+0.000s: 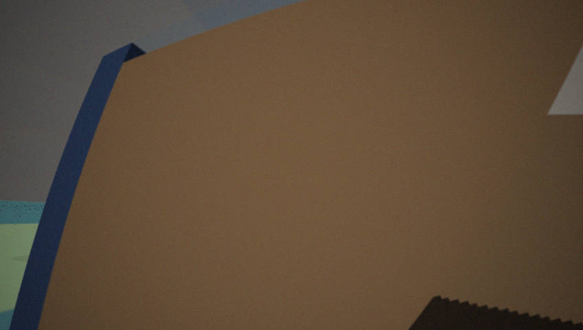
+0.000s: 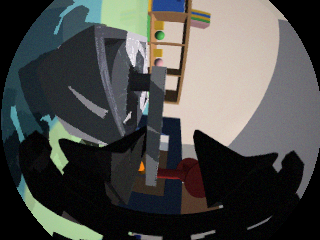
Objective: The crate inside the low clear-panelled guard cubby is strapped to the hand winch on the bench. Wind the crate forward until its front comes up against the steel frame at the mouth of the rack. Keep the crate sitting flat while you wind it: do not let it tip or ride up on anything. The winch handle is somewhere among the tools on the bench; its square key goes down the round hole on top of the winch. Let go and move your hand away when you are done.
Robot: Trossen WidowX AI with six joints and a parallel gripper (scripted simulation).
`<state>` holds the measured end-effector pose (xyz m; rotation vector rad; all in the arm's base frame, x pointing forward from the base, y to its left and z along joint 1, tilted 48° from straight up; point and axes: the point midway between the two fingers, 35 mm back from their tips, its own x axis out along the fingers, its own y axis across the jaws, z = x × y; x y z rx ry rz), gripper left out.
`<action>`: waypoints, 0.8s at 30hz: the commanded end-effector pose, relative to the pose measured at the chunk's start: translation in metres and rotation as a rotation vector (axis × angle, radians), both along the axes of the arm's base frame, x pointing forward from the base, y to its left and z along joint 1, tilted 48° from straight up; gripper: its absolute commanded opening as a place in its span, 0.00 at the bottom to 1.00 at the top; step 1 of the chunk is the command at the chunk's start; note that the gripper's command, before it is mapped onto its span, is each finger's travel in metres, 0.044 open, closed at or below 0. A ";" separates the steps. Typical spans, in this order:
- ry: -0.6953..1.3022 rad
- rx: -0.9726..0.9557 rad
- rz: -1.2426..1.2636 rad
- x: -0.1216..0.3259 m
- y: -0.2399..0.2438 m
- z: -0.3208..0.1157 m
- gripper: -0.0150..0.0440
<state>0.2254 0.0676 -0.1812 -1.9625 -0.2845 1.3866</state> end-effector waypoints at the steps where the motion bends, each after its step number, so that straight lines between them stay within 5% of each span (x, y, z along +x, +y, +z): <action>1: -0.002 0.005 0.007 -0.001 0.001 0.000 0.66; 24: -0.017 -0.094 -0.052 -0.047 -0.057 0.079 0.66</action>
